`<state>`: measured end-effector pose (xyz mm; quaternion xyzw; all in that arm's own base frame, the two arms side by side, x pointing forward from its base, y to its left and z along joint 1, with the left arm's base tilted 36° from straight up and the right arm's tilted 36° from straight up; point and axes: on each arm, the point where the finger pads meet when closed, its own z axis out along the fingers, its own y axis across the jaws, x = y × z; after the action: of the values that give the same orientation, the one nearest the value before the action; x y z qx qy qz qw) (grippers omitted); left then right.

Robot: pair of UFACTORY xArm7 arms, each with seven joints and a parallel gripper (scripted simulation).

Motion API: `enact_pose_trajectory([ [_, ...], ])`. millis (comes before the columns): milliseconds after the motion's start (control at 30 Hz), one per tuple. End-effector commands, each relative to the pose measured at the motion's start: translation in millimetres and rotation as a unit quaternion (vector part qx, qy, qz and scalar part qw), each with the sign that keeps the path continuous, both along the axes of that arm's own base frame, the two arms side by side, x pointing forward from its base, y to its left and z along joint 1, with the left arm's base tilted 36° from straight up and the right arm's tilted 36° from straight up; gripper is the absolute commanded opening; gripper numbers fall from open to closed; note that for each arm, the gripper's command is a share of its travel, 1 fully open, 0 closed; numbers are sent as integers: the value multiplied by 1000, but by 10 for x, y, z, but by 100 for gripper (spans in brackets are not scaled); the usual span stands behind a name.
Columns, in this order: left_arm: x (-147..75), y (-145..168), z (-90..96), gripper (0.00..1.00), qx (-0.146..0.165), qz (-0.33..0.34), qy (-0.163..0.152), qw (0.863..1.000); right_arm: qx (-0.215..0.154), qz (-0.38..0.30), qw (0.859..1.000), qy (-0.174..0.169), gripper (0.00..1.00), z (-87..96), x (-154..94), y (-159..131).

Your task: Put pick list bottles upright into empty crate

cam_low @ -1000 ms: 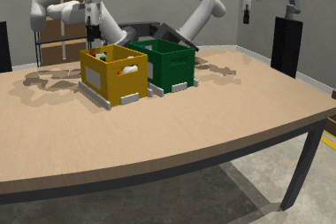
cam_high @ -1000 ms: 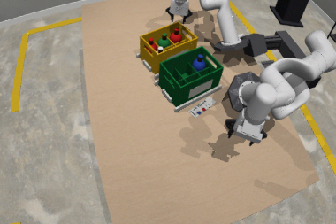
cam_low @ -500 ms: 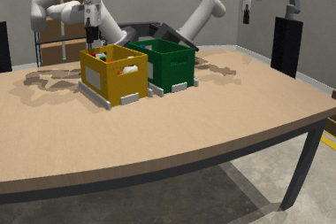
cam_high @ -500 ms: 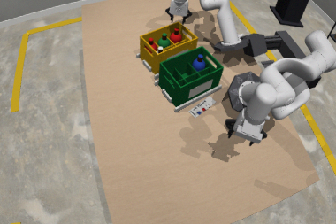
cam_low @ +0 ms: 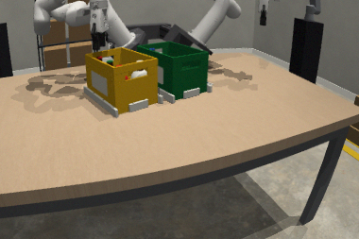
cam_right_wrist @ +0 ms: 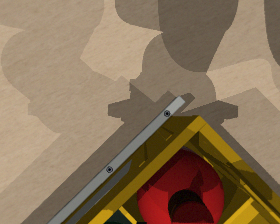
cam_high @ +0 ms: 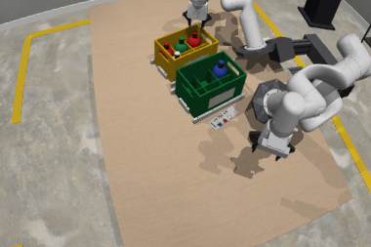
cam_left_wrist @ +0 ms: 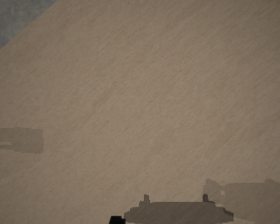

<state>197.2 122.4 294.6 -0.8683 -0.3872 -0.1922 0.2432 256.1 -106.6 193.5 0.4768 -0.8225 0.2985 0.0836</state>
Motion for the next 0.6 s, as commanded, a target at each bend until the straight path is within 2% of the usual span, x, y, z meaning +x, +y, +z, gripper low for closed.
enact_pose_trajectory([
  [0,5,-3,13,100,1,0,-1,1000,0,0,1000,-1,65,-36,13,-29],
  [567,5,-3,13,100,1,0,-1,1000,0,0,1000,-1,65,-198,42,-143],
])
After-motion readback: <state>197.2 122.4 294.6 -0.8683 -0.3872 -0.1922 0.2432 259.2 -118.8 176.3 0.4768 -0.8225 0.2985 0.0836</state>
